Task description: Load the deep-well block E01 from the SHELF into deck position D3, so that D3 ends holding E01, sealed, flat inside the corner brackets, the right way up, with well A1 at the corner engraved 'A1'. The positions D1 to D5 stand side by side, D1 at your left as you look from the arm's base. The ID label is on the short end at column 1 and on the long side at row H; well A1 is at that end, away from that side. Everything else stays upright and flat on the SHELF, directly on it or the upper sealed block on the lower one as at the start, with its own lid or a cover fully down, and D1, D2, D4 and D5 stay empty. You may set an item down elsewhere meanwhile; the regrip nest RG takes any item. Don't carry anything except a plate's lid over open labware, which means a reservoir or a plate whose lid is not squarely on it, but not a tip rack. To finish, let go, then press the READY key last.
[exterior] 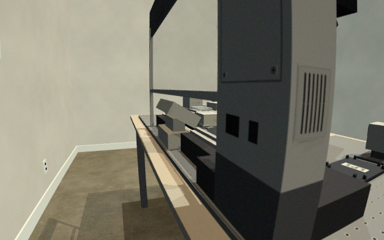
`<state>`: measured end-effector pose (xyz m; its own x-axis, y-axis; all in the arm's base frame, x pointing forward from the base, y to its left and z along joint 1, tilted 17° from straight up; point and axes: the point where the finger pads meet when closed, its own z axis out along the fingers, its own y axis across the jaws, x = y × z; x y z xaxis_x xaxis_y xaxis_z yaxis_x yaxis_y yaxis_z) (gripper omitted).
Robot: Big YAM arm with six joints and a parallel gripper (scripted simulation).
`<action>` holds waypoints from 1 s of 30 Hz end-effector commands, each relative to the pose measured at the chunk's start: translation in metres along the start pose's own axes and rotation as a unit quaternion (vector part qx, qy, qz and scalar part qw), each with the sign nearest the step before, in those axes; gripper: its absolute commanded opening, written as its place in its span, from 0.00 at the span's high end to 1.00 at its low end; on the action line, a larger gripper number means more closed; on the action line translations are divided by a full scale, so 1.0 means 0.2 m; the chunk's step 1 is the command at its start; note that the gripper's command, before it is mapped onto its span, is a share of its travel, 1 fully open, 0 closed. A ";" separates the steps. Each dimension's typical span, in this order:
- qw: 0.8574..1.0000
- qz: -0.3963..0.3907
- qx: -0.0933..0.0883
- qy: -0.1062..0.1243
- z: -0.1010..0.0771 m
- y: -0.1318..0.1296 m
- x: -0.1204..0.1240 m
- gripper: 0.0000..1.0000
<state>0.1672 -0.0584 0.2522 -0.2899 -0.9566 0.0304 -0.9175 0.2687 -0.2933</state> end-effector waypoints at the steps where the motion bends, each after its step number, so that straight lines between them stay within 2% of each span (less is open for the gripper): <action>1: 0.998 -0.049 0.028 0.000 -0.09 -0.06 0.00 1.00; 9: 0.995 -0.094 0.027 0.001 -0.09 -0.06 0.00 1.00; 15: 0.996 -0.089 -0.002 -0.001 -0.02 0.01 -0.16 1.00; 22: 0.996 -0.088 0.012 -0.005 -0.07 -0.01 -0.29 1.00; 25: 0.996 -0.085 0.026 -0.012 -0.12 -0.04 -0.38 1.00; 28: 0.996 -0.086 0.017 -0.010 -0.07 -0.01 -0.45 1.00; 30: 0.996 -0.082 0.031 -0.020 -0.12 -0.04 -0.52 1.00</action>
<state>0.1845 0.0263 0.2479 -0.0391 -0.9932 0.1101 -0.9601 0.0068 -0.2795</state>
